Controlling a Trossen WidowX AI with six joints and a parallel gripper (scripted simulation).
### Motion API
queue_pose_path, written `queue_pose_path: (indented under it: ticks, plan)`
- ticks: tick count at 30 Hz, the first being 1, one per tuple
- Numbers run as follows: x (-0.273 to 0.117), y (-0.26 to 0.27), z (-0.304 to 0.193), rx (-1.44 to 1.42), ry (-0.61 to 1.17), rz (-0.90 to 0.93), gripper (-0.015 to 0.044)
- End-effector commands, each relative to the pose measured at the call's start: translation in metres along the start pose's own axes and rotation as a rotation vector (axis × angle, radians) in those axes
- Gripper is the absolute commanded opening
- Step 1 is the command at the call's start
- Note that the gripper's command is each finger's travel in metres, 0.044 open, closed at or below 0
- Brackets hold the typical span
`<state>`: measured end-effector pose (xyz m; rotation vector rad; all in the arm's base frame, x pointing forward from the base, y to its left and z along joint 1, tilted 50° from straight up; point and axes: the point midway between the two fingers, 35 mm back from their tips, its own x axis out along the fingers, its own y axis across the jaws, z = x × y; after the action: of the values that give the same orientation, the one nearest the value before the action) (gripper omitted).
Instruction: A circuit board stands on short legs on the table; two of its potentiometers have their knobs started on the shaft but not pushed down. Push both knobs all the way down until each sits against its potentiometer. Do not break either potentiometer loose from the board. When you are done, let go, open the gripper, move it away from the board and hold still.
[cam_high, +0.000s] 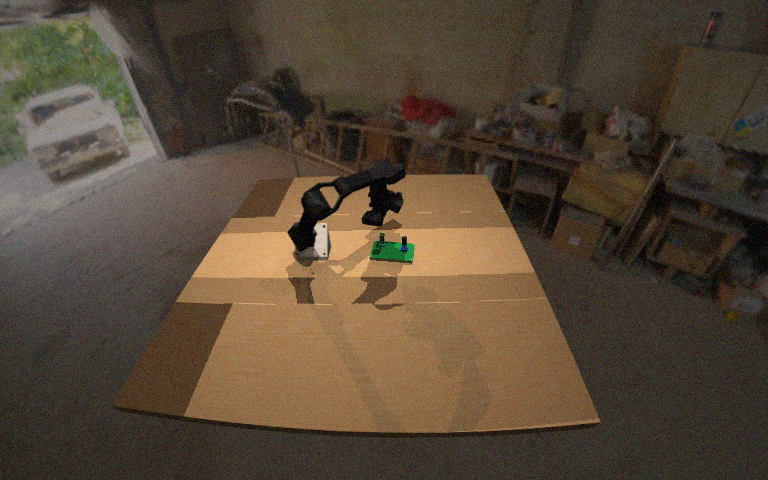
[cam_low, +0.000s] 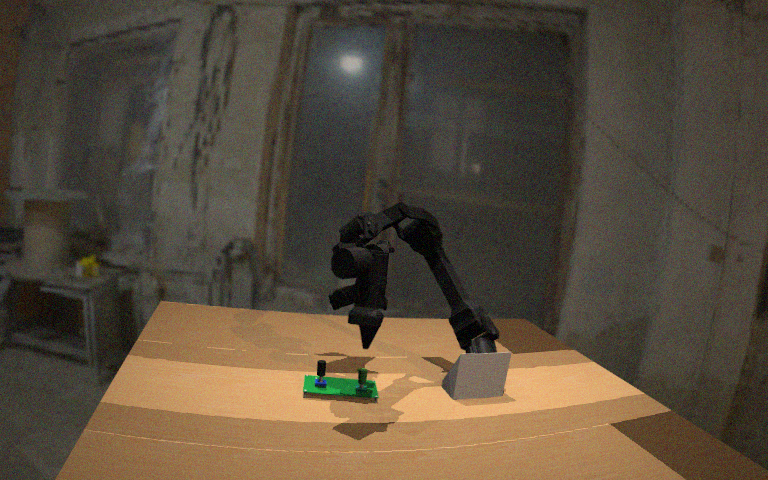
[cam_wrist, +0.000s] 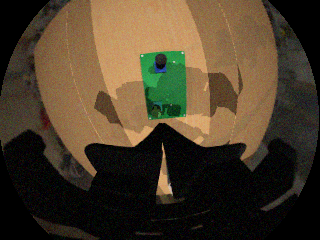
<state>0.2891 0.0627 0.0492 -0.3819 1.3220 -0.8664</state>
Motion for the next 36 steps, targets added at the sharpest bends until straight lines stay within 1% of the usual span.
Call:
queue_pose_path:
  ticks: [1, 3, 6, 15, 28, 36]
  plan:
    - [0.002, 0.01, -0.001, 0.013, -0.002, -0.038, 0.0]
    - [0.004, 0.01, -0.001, 0.013, -0.002, -0.038, 0.0]
    - [0.022, 0.009, 0.0, 0.013, -0.003, -0.039, 0.0]
    - [0.023, 0.009, 0.0, 0.013, -0.003, -0.039, 0.0]
    - [0.043, 0.008, 0.0, 0.013, -0.003, -0.039, 0.0]
    - [0.041, 0.008, 0.0, 0.013, -0.003, -0.039, 0.0]
